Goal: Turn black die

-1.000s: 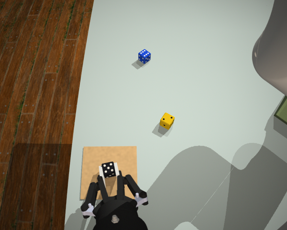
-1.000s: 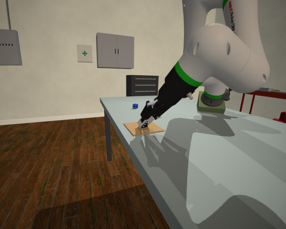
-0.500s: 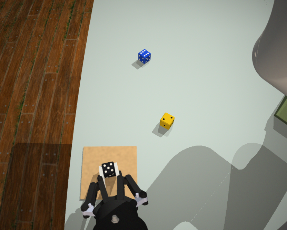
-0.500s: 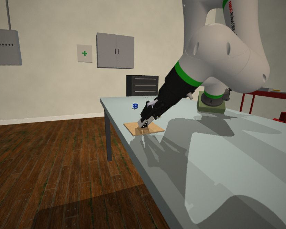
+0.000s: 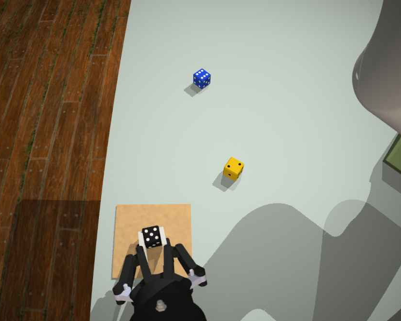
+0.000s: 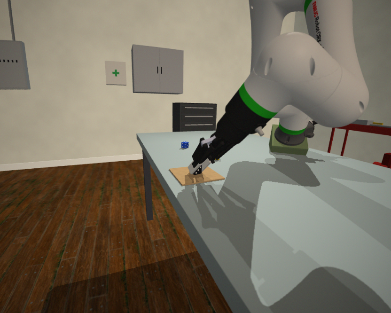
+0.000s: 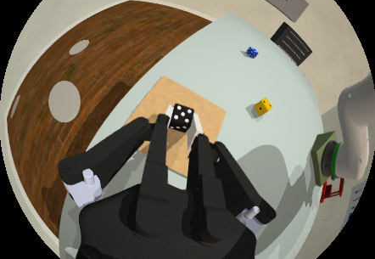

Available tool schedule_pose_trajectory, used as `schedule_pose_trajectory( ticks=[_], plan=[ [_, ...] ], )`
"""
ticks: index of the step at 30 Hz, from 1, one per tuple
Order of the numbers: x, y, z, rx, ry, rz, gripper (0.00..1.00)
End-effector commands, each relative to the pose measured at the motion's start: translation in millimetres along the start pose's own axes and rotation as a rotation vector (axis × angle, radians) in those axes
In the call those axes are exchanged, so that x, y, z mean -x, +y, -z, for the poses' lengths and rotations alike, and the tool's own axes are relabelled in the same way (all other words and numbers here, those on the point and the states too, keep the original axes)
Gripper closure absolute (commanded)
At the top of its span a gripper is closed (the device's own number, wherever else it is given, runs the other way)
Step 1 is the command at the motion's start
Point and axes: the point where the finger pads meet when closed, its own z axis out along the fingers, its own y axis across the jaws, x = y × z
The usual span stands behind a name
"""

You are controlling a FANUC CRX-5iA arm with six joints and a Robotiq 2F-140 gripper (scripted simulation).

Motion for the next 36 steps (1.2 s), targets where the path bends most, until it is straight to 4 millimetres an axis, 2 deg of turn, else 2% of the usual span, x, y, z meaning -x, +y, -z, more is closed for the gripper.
schedule_pose_trajectory(
  ticks=[1, 9, 19, 27, 36],
  plan=[
    [-0.1, -0.1, 0.2, 0.0, 0.0, 0.0, 0.76],
    [-5.6, -0.1, 5.7, 0.0, 0.0, 0.0, 0.76],
    [-32.8, -0.1, 32.8, 0.0, 0.0, 0.0, 0.76],
    [-46.4, -0.1, 46.4, 0.0, 0.0, 0.0, 0.76],
    [-49.5, -0.1, 49.6, 0.0, 0.0, 0.0, 0.76]
  ],
)
